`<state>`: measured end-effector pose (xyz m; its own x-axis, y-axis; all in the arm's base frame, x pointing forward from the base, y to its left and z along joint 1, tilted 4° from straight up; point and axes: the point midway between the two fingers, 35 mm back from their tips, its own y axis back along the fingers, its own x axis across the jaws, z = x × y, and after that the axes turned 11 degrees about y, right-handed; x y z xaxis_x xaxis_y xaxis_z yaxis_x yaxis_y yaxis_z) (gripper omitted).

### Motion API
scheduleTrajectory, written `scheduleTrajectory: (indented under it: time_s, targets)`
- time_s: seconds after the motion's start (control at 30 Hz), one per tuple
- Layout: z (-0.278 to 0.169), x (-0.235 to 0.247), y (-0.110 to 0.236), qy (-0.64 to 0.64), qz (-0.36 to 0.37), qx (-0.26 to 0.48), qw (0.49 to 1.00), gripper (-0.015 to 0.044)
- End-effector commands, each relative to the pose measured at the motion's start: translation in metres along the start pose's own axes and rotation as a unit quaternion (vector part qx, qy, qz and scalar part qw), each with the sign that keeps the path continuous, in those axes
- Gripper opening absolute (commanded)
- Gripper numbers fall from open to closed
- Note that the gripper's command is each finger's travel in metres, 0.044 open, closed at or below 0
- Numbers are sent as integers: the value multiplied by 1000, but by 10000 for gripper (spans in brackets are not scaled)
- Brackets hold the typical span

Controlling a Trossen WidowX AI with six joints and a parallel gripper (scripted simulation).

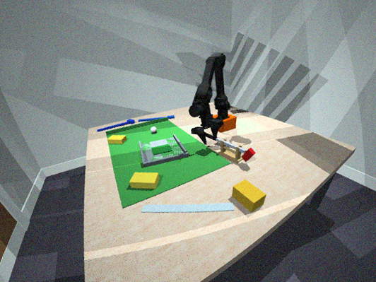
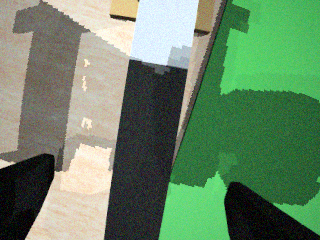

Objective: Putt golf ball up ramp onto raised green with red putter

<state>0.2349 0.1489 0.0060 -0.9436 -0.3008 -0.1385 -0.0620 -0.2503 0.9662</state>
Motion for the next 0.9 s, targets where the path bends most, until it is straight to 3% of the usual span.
scheduleTrajectory:
  time_s: [0.0,0.27,0.57,0.87]
  targets:
    - [0,0,0,0,0,0,1000,256]
    - [0,0,0,0,0,0,1000,46]
    - [1,-1,3,0,0,0,1000,0]
    - [15,-8,53,0,0,0,1000,0]
